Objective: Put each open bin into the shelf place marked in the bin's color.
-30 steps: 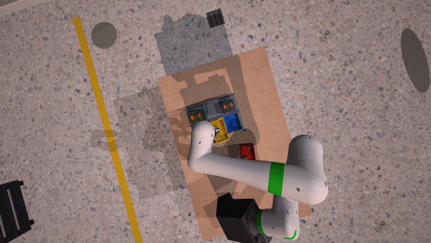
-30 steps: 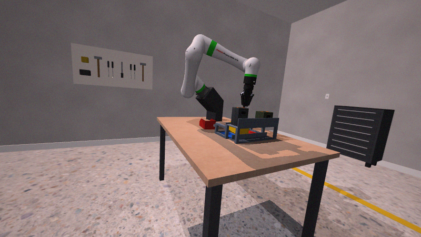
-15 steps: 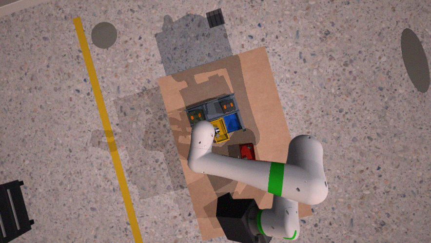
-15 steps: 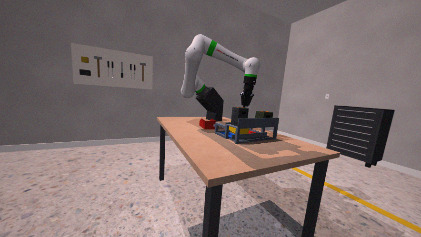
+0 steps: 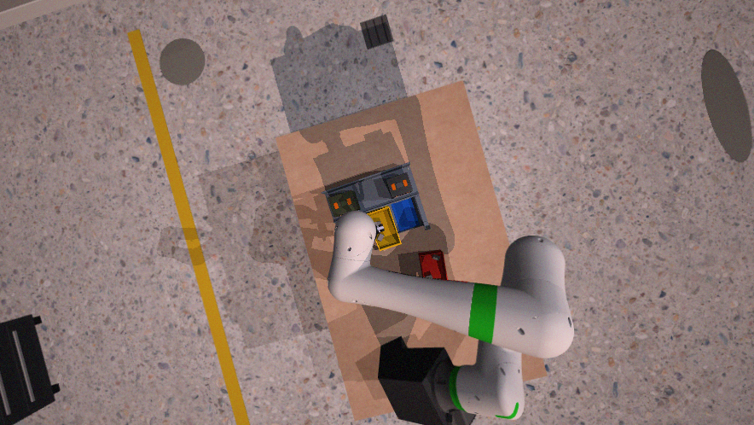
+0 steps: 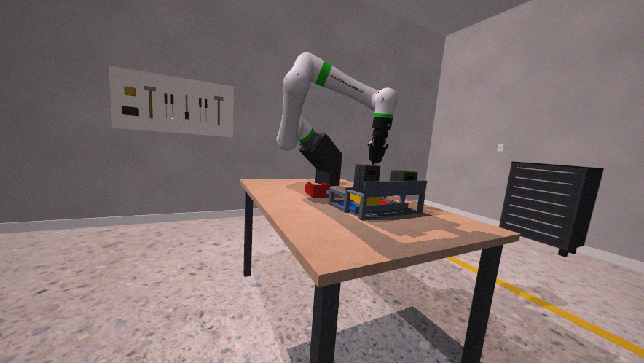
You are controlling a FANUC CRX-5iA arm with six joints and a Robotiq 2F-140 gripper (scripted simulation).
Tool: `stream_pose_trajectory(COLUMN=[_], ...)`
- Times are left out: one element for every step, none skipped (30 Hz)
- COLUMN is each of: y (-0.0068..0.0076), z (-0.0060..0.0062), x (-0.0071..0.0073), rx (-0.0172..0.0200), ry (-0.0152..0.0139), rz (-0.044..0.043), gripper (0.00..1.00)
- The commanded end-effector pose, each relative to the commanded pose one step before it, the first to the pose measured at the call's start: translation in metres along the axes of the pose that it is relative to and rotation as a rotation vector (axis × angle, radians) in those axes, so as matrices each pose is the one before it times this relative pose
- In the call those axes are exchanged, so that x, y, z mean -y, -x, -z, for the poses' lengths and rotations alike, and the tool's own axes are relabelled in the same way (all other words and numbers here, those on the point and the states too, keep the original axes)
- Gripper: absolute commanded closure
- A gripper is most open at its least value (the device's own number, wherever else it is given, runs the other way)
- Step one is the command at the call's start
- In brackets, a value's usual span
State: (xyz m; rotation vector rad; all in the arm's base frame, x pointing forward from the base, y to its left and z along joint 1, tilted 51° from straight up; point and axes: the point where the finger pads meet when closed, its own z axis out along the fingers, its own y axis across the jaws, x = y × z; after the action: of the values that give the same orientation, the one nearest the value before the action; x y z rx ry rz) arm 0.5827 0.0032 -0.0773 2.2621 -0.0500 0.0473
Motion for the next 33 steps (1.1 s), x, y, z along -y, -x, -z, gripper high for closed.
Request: stream_pose_trajectory(y=[-0.00010, 0.00000, 0.00008, 0.00050, 0.00124, 0.00222, 0.00339, 0.00000, 0.00000, 0.00469, 0.00418, 0.00140, 0.00177, 0.00209, 0.00222, 0.00225, 0.00226, 0.00227, 0.00228, 0.00229, 0.00230, 0.00231, 0.00231, 0.00231, 0.00000, 0.00000, 0.00688, 0.00194, 0.00187, 0.00211, 0.00224, 0.00226, 0.00224], z=[0.00025, 0.00000, -0.00002, -0.00012, -0.00029, -0.00053, -0.00080, 0.00000, 0.00000, -0.00109, -0.00096, -0.00032, -0.00040, -0.00047, -0.00050, -0.00050, -0.00051, -0.00051, -0.00051, -0.00052, -0.00052, -0.00053, -0.00053, -0.00053, 0.00000, 0.00000, -0.00162, -0.00046, -0.00045, -0.00051, -0.00055, -0.00057, -0.00057], x=[0.00015, 0.00000, -0.00004, -0.00025, -0.00061, -0.00103, -0.00141, 0.00000, 0.00000, -0.00164, -0.00111, -0.00028, -0.00031, -0.00031, -0.00026, -0.00019, -0.00011, -0.00004, 0.00003, 0.00011, 0.00019, 0.00026, 0.00034, 0.00042, 0.00000, 0.00000, 0.00149, 0.00061, 0.00065, 0.00079, 0.00092, 0.00101, 0.00109], rx=[-0.00037, 0.00000, -0.00010, -0.00066, -0.00162, -0.00283, -0.00412, 0.00000, 0.00000, -0.00535, -0.00445, -0.00143, -0.00176, -0.00203, -0.00210, -0.00207, -0.00203, -0.00198, -0.00194, -0.00190, -0.00186, -0.00183, -0.00179, -0.00175, 0.00000, 0.00000, -0.00497, -0.00136, -0.00129, -0.00143, -0.00149, -0.00148, -0.00145], ry=[-0.00029, 0.00000, 0.00003, 0.00020, 0.00050, 0.00093, 0.00149, 0.00000, 0.00000, 0.00216, 0.00200, 0.00068, 0.00087, 0.00105, 0.00113, 0.00117, 0.00119, 0.00121, 0.00123, 0.00125, 0.00127, 0.00130, 0.00132, 0.00133, 0.00000, 0.00000, 0.00405, 0.00118, 0.00115, 0.00131, 0.00141, 0.00145, 0.00146], rz=[0.00004, 0.00000, 0.00119, 0.00770, 0.01907, 0.03368, 0.05007, 0.00000, 0.00000, 0.06696, 0.05758, 0.01889, 0.02358, 0.02766, 0.02910, 0.02922, 0.02908, 0.02896, 0.02895, 0.02891, 0.02893, 0.02895, 0.02895, 0.02893, 0.00000, 0.00000, 0.08572, 0.02448, 0.02364, 0.02677, 0.02862, 0.02914, 0.02911], gripper=[1.00, 1.00, 1.00, 1.00, 1.00, 1.00, 1.00, 1.00, 1.00, 1.00, 1.00, 1.00, 1.00, 1.00, 1.00, 1.00, 1.00, 1.00, 1.00, 1.00, 1.00, 1.00, 1.00, 1.00, 1.00, 1.00, 1.00, 1.00, 1.00, 1.00, 1.00, 1.00, 1.00])
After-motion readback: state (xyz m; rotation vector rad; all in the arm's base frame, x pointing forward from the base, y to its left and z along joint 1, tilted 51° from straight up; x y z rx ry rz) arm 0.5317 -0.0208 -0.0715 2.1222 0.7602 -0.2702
